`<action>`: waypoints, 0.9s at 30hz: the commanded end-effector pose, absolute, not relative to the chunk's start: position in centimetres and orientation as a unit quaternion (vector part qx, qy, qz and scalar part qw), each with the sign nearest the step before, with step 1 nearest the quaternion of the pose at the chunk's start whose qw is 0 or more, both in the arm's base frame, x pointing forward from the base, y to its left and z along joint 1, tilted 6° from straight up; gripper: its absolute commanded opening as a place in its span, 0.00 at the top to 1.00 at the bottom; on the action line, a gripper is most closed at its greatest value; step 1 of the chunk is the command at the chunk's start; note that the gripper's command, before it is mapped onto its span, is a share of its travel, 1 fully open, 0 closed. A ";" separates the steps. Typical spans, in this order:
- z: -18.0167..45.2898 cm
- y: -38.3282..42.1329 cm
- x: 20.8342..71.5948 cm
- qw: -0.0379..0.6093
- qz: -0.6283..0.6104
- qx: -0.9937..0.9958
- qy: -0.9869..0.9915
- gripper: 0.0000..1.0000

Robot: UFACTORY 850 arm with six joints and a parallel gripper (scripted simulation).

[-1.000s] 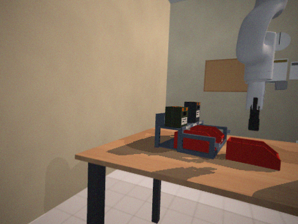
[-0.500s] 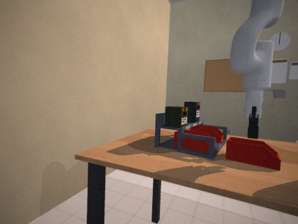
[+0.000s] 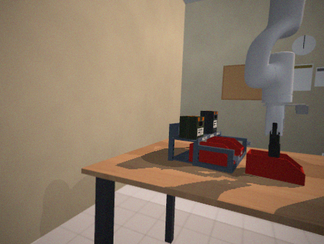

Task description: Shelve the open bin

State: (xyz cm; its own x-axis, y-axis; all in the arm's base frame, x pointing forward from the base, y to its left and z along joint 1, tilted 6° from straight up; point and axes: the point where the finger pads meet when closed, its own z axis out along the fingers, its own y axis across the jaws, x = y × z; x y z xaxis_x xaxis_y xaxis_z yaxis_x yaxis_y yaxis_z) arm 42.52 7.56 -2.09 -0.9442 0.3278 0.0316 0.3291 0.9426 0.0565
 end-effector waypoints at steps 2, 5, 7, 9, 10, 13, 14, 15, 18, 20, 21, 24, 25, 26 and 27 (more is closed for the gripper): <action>-2.1 7.6 42.5 -0.010 -0.048 -0.167 -0.985 0.71; -2.1 7.6 42.5 -0.010 -0.048 -0.167 -0.985 0.71; -2.1 7.6 42.5 -0.010 -0.048 -0.167 -0.985 0.71; -2.1 7.6 42.5 -0.010 -0.048 -0.167 -0.985 0.71; -2.1 7.6 42.5 -0.010 -0.048 -0.167 -0.985 0.71; -2.0 7.6 42.6 0.005 -0.038 -0.167 -0.985 0.71; -1.9 7.5 42.5 0.002 -0.040 -0.167 -0.985 0.71; -1.8 7.5 42.5 -0.002 -0.043 -0.167 -0.985 0.71; -1.6 7.5 42.5 -0.010 -0.048 -0.167 -0.985 0.71; -1.6 7.5 42.5 -0.010 -0.048 -0.167 -0.985 0.71; -1.6 7.5 42.5 -0.010 -0.048 -0.167 -0.985 0.71; -1.6 7.5 42.5 -0.010 -0.048 -0.167 -0.985 0.71; -1.6 7.5 42.5 -0.010 -0.048 -0.167 -0.985 0.71; -1.6 7.5 42.5 -0.010 -0.048 -0.167 -0.985 0.71; -1.6 7.5 42.5 -0.010 -0.048 -0.167 -0.985 0.71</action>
